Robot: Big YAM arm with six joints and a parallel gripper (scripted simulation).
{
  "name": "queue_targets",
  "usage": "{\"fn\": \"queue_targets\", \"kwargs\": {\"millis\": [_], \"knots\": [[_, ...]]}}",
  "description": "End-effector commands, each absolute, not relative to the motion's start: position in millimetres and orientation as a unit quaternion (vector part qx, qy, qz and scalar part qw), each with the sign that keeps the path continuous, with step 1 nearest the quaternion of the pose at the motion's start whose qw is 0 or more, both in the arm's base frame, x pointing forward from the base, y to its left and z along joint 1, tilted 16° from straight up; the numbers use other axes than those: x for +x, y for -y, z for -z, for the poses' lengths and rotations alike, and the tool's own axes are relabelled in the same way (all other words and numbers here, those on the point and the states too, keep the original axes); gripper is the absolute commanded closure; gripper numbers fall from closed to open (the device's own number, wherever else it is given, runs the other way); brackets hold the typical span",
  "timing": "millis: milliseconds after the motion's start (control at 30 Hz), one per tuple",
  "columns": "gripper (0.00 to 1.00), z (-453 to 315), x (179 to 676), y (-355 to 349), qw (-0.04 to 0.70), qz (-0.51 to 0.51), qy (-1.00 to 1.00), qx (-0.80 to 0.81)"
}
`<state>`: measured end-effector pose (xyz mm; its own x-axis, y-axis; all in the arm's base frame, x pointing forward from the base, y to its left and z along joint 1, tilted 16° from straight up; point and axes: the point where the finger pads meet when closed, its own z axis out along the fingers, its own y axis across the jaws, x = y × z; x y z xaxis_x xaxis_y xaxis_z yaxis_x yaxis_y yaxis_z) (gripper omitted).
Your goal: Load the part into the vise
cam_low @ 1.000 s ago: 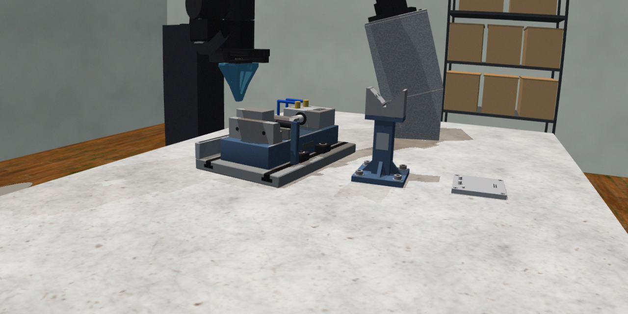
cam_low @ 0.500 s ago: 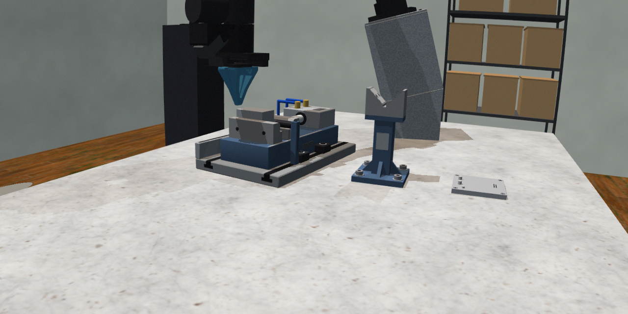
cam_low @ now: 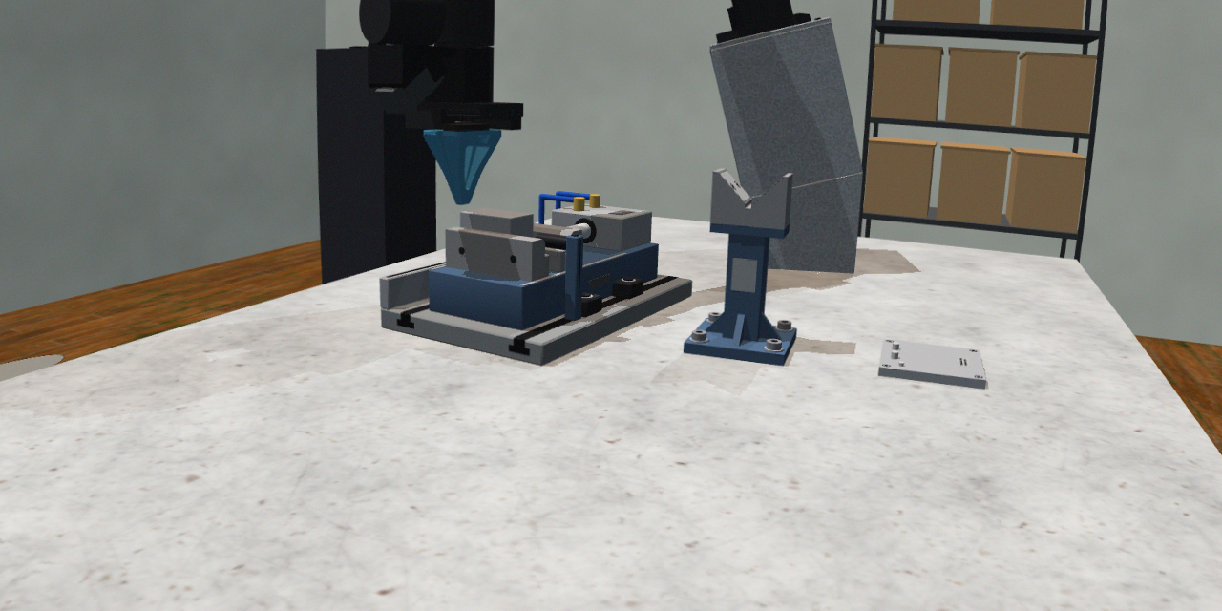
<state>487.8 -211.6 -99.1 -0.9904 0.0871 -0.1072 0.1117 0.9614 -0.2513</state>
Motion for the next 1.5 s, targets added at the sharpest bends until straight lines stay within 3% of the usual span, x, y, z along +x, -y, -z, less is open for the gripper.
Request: {"fn": "queue_targets", "kwargs": {"millis": [0,1467], "knots": [[1.0,95.0,496.5,218.3,0.06,0.132,-0.988,0.049],[1.0,100.2,497.4,219.7,0.058,0.132,-0.988,0.049]]}}
